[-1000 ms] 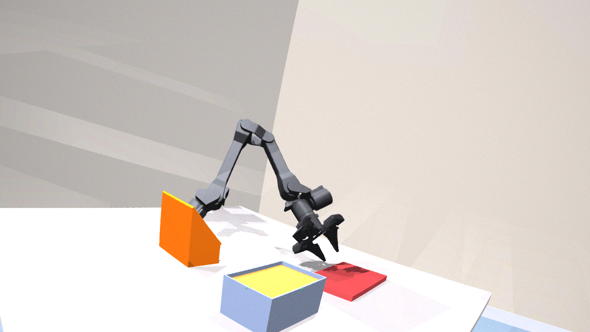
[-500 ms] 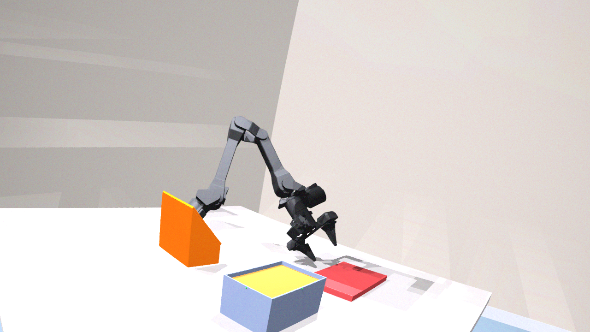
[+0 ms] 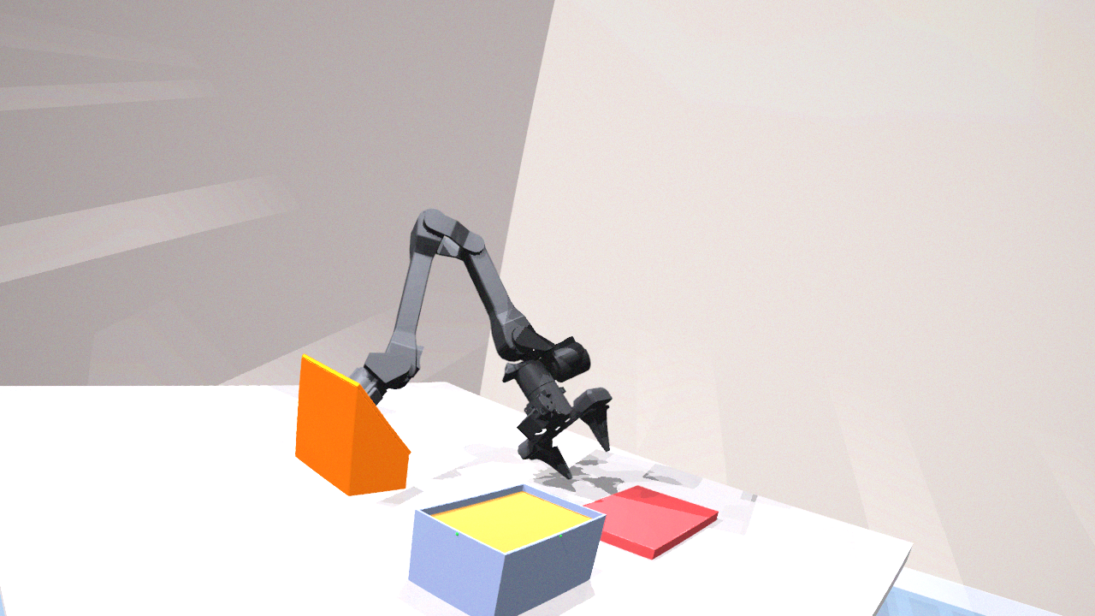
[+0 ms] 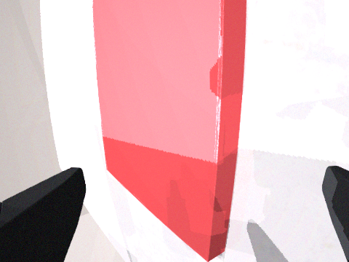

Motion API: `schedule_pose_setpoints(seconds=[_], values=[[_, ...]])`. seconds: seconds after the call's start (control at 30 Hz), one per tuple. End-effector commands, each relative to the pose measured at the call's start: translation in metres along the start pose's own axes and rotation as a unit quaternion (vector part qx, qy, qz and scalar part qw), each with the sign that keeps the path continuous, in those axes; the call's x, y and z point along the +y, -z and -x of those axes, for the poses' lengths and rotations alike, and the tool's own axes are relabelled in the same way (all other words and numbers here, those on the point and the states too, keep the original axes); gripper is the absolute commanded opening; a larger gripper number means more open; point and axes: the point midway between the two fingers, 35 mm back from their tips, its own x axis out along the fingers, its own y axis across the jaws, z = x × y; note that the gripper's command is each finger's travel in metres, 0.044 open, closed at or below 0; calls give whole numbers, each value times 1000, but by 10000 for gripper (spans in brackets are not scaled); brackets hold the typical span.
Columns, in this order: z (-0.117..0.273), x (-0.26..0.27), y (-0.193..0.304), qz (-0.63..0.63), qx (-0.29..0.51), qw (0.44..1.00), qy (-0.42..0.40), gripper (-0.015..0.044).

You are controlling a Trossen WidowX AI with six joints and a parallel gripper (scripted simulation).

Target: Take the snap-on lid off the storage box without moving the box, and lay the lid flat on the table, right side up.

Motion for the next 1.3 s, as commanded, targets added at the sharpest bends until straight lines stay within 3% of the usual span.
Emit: schedule_pose_setpoints(seconds=[0.0, 1.27], values=[[5, -6, -4, -1, -6, 1000, 1, 440], [66, 27, 1, -1, -6, 1000, 1, 440]])
